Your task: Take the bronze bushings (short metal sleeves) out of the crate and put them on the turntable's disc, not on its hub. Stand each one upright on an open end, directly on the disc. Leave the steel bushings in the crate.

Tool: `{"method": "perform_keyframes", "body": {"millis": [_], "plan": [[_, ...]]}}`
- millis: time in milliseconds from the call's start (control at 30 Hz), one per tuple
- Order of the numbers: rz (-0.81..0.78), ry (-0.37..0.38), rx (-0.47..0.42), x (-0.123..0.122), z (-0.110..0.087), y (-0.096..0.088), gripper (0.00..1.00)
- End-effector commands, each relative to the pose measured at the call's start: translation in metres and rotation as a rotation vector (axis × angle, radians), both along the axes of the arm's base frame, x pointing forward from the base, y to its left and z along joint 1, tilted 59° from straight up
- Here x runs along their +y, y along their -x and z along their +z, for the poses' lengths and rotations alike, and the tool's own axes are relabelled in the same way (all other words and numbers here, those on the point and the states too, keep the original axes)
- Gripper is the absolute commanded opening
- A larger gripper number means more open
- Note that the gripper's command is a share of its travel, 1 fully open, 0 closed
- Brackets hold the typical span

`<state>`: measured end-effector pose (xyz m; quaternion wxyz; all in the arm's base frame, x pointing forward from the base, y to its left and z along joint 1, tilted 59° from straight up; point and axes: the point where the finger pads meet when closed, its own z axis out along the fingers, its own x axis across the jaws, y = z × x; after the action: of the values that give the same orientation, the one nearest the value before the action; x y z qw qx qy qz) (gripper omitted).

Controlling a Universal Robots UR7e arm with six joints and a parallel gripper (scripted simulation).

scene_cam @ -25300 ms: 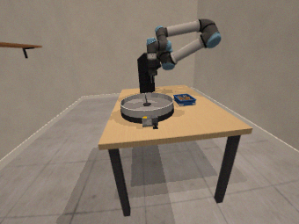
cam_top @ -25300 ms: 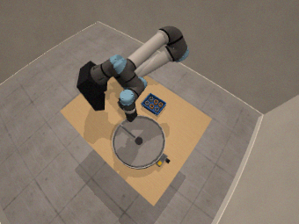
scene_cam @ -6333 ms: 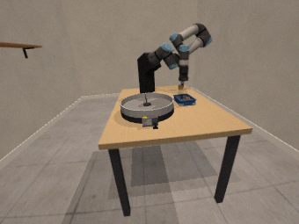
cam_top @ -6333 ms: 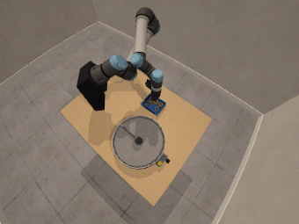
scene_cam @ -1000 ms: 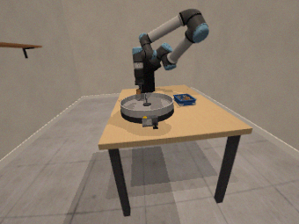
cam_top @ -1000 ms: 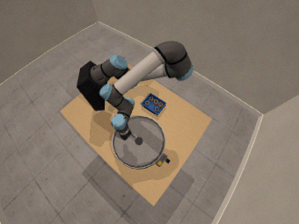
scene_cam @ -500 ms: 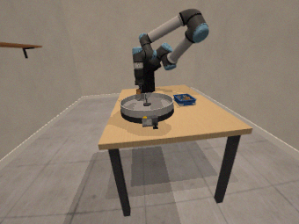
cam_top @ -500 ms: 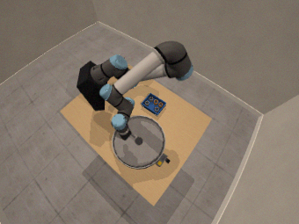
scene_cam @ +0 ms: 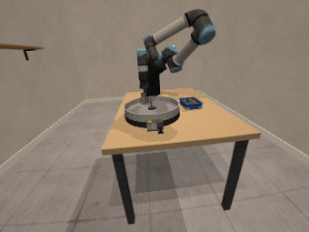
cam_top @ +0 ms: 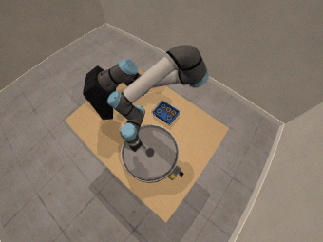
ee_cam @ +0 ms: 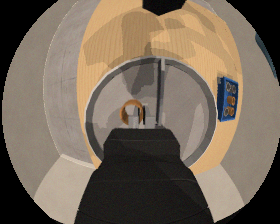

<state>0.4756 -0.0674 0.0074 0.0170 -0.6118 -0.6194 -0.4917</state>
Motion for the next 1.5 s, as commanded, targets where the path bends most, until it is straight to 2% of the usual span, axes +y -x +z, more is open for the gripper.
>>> {"method": "perform_keyframes", "body": {"millis": [0, 200, 1467], "plan": [[-0.001, 0.001, 0.000, 0.0041, -0.0038, -0.0044, 0.00], [-0.001, 0.001, 0.000, 0.0133, -0.0115, -0.0128, 0.00], [-0.001, 0.001, 0.000, 0.0134, -0.0116, -0.0129, 0.00]]}}
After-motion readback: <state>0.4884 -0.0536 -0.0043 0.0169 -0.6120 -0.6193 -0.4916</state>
